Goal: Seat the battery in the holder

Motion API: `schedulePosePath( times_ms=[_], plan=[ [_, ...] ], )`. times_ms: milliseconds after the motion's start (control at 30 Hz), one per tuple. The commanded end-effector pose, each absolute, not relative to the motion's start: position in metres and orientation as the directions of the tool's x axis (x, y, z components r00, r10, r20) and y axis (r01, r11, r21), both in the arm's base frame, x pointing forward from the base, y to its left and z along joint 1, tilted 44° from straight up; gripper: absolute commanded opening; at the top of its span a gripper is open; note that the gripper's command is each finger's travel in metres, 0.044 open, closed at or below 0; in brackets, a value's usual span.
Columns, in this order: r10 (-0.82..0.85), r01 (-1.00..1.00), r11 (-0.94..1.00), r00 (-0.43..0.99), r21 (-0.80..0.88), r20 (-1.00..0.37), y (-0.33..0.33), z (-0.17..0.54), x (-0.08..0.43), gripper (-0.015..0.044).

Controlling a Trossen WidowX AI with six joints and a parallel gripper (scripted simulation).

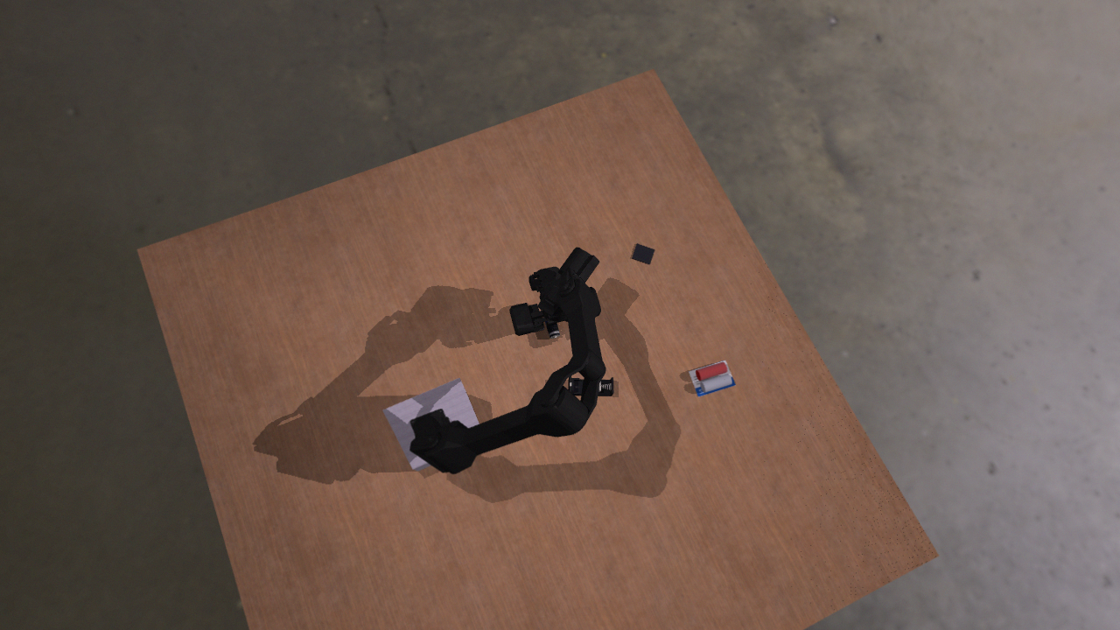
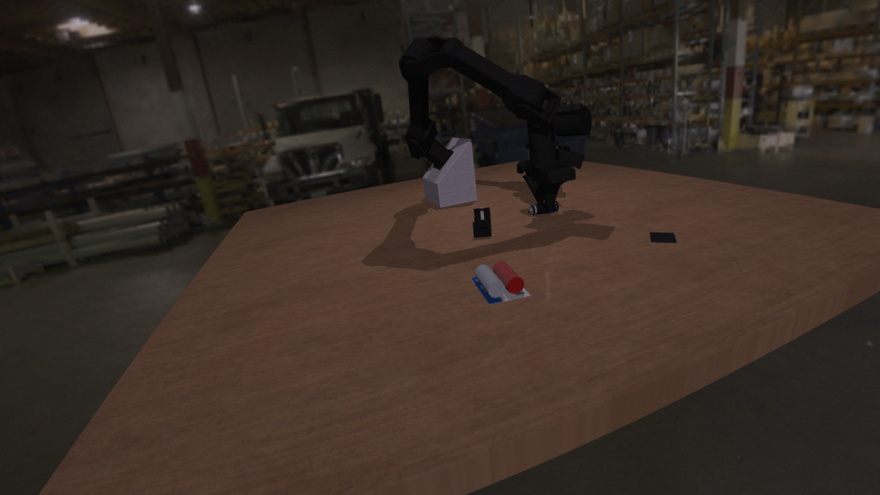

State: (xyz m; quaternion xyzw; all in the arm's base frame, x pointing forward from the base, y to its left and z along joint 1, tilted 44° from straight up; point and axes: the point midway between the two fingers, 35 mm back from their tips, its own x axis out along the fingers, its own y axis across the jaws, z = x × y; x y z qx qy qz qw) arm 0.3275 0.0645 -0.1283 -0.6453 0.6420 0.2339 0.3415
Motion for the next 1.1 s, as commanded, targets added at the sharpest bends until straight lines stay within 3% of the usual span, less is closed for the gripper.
schedulePosePath(
  times_ms=[0, 167, 267, 667, 1067],
  plan=[
    [-0.678, -0.991, 0.055, 0.052, -0.121, -0.733, 0.056, -0.136, 0.322, 0.0244],
    [-0.678, -0.991, 0.055, 0.052, -0.121, -0.733, 0.055, -0.137, 0.322, 0.0244],
    [-0.678, -0.991, 0.055, 0.052, -0.121, -0.733, 0.055, -0.137, 0.322, 0.0166],
    [-0.678, -0.991, 0.055, 0.052, -0.121, -0.733, 0.055, -0.137, 0.322, 0.0086],
    [-0.676, -0.991, 0.055, 0.052, -0.121, -0.735, 0.090, -0.101, 0.320, 0.0083]
  ],
)
